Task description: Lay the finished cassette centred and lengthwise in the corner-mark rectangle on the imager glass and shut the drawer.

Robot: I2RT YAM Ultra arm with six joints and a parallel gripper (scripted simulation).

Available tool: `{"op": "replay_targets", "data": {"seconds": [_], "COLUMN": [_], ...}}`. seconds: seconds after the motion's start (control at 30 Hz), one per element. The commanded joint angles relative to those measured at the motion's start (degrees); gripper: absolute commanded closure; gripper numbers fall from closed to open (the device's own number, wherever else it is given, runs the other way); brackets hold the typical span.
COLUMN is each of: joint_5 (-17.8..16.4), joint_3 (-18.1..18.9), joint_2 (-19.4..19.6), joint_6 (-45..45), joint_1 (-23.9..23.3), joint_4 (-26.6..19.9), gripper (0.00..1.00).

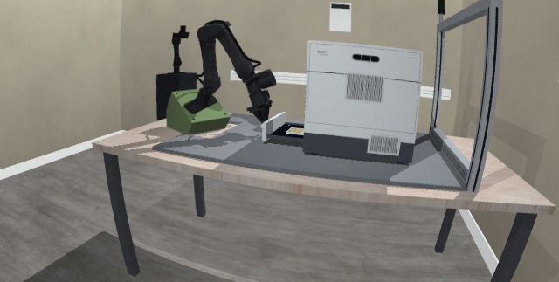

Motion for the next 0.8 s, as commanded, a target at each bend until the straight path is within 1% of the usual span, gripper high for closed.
{"op": "replay_targets", "data": {"seconds": [0.0,0.33,0.77], "joint_5": [-1.0,-1.3,-1.3], "joint_3": [2.4,5.4,5.7], "joint_2": [1.9,4.6,5.0], "joint_6": [-0.7,-0.9,-0.8], "joint_1": [-0.6,-0.9,-0.7], "joint_4": [2.3,2.1,2.1], "gripper": [1.0,1.0,1.0]}}
